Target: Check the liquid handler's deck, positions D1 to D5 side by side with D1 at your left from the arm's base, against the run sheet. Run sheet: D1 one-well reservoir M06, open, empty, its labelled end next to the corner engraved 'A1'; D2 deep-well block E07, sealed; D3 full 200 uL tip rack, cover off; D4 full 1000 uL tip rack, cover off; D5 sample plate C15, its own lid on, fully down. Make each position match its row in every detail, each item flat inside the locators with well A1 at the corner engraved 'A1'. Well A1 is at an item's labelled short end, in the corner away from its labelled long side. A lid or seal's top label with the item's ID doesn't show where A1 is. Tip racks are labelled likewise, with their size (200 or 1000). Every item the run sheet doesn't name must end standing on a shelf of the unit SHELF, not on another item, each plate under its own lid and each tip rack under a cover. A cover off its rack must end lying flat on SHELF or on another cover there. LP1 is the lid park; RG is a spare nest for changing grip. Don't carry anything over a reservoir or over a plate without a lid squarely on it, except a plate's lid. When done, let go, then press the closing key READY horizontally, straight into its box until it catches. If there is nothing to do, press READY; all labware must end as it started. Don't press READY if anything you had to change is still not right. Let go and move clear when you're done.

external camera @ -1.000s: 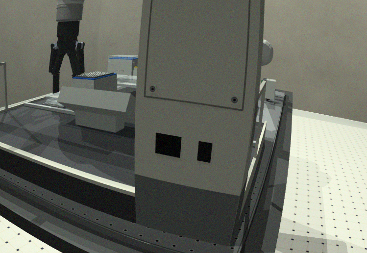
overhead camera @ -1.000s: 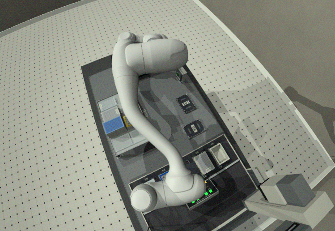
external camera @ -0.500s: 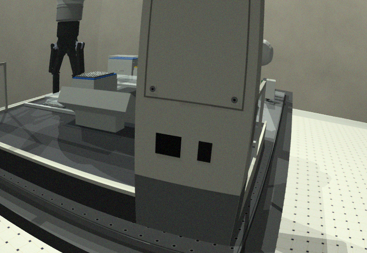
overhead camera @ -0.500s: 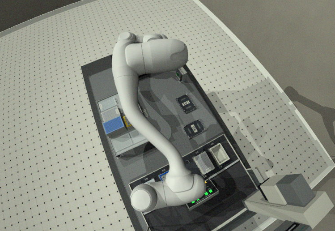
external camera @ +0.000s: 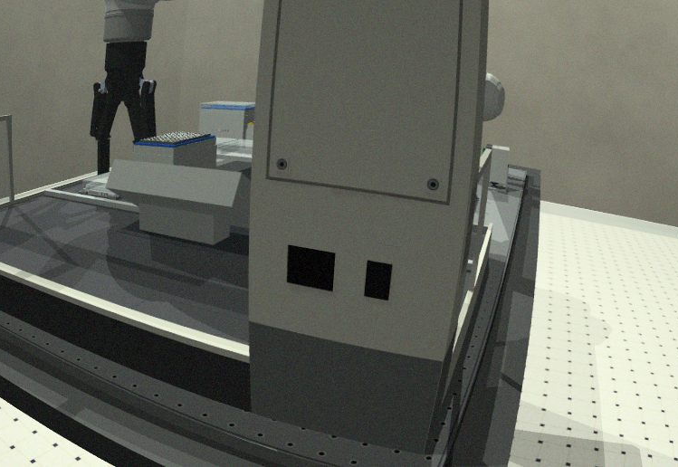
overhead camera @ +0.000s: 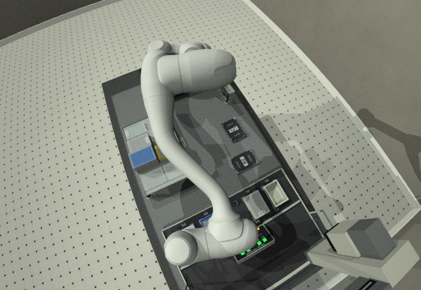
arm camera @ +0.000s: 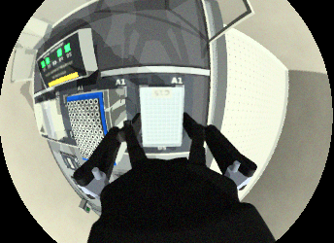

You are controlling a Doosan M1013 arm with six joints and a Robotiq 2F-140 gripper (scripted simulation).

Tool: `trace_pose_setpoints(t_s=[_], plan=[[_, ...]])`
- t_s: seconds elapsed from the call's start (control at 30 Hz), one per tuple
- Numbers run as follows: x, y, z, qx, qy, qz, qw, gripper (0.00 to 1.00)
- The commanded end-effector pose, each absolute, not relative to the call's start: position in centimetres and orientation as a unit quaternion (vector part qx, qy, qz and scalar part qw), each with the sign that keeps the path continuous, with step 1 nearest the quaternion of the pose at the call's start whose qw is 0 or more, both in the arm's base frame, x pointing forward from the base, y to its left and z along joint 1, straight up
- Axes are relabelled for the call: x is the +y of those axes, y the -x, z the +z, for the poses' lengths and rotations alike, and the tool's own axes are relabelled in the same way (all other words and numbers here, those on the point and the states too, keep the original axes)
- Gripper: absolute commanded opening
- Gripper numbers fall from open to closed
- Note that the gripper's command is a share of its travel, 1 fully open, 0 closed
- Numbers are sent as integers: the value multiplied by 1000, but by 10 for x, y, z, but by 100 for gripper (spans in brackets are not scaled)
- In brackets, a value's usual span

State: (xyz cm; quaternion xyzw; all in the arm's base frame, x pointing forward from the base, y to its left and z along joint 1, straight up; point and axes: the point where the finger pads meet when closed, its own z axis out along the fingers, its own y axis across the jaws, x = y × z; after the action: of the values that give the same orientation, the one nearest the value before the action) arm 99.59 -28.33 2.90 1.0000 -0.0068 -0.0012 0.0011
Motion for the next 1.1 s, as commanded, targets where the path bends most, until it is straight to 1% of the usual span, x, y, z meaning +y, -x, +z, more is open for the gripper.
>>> trace_pose_setpoints(t_s=[0.0,0.87,0.9,1.07], plan=[[-283,-996,30,-7,-1000,0,1,10],[-283,-996,24,-7,-1000,0,1,10],[-283,-996,24,-7,-1000,0,1,66],[-283,-996,24,-7,-1000,0,1,66]])
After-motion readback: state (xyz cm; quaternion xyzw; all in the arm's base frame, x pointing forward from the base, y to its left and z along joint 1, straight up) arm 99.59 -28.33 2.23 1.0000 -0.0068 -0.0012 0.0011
